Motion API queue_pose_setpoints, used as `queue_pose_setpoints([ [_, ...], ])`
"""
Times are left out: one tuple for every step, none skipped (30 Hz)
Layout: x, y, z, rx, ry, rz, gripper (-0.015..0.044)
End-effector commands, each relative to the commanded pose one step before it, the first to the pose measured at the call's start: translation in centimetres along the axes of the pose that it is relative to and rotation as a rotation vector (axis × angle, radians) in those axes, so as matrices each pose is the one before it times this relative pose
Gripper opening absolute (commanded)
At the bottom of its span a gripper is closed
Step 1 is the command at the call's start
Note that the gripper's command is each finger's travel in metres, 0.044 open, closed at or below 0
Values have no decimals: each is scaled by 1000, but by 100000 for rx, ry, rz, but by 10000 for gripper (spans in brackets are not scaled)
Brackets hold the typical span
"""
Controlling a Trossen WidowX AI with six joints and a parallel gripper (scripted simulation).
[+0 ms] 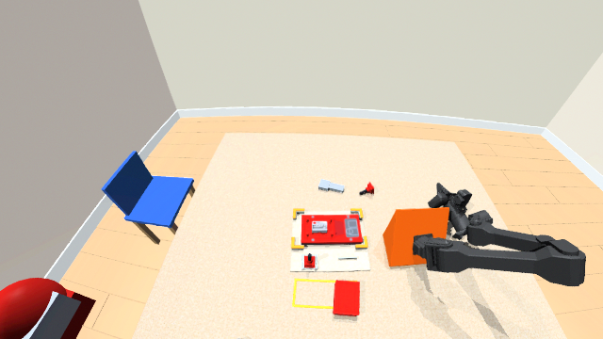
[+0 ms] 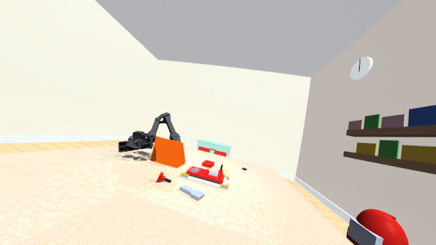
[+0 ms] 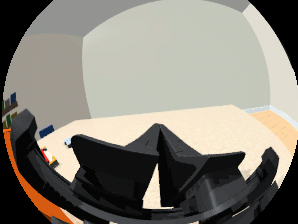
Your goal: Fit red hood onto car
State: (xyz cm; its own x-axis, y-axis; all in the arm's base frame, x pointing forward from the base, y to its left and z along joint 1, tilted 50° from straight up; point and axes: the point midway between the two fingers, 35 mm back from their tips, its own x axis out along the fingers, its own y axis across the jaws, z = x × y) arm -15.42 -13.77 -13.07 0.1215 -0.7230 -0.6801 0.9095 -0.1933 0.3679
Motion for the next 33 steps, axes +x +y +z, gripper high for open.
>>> queue_pose_setpoints([
  [67,102,25,-282,475,382,26],
  [198,306,74,-854,1430,1135,53],
  [327,506,138,-1578,2332,1900,79],
  [390,549,270,-2656,2328,2413,105],
  [380,445,430,-3702,1531,2593,131],
  [382,448,446,-3700,1511,2607,157],
  [383,452,461,-3697,1492,2621,184],
  [385,455,477,-3696,1470,2635,210],
  [386,459,493,-3695,1447,2649,236],
  [388,462,508,-3692,1427,2663,263],
  [421,505,490,-2867,1781,2561,289],
  [425,518,505,-2901,1798,2576,315],
  [425,526,516,-2908,1798,2568,341],
  [402,505,498,-2759,1703,2423,368],
  [336,427,424,-2310,1424,2019,394],
  [266,340,341,-1833,1128,1595,420],
  [206,269,298,-1819,800,1360,440],
  [249,331,387,-2507,902,1743,440],
  [311,416,489,-3121,1111,2182,440],
  [365,492,583,-3650,1283,2568,440],
  [395,496,515,-3992,2158,1770,440],
  [393,505,555,-4032,1997,1939,440],
  [370,497,620,-3823,1388,2436,440],
  [357,487,644,-3681,1122,2601,440],
  [357,488,657,-3667,1092,2620,440],
  [358,490,669,-3659,1070,2634,440],
  [359,491,681,-3652,1051,2647,440],
  [361,492,693,-3646,1032,2659,440],
  [362,494,705,-3640,1014,2672,440],
  [363,495,717,-3633,995,2684,440],
  [365,517,795,-1356,565,2417,440],
  [404,591,864,-1468,656,2652,440],
  [413,617,857,-1677,740,2702,440],
])
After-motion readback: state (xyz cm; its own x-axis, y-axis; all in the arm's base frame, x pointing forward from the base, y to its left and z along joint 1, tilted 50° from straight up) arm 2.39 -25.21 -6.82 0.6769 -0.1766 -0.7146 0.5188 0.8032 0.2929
